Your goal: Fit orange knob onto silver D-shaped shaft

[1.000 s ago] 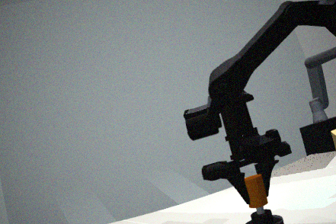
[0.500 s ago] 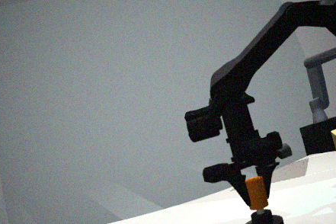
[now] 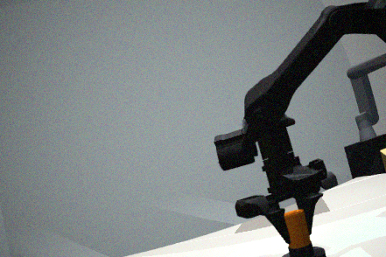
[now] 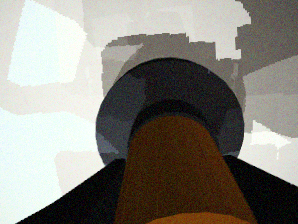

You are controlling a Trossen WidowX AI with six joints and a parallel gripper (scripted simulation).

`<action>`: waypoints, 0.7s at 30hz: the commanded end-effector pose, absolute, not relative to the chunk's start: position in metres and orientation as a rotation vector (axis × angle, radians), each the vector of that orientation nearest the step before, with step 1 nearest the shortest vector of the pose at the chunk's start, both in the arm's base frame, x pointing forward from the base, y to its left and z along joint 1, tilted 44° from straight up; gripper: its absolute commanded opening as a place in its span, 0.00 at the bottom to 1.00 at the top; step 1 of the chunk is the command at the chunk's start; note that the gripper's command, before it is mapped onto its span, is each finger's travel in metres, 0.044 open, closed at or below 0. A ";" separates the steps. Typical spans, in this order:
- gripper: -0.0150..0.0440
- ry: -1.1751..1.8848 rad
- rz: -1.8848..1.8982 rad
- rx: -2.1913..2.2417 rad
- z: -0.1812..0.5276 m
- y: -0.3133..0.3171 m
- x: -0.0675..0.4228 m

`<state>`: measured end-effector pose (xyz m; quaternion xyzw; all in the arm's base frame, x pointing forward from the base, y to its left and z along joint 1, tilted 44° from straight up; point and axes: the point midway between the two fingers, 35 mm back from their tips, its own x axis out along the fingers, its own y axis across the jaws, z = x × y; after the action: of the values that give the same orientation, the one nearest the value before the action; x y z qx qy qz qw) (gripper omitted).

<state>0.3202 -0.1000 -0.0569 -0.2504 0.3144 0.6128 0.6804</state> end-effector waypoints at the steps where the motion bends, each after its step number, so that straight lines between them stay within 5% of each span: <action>1: 0.25 0.705 1.374 -0.563 -0.056 -0.101 0.320; 5: 0.25 0.705 1.374 -0.563 -0.056 -0.101 0.320; 21: 0.97 0.705 1.374 -0.563 -0.056 -0.101 0.320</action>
<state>0.3201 -0.1004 -0.0568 -0.2502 0.3147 0.6123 0.6808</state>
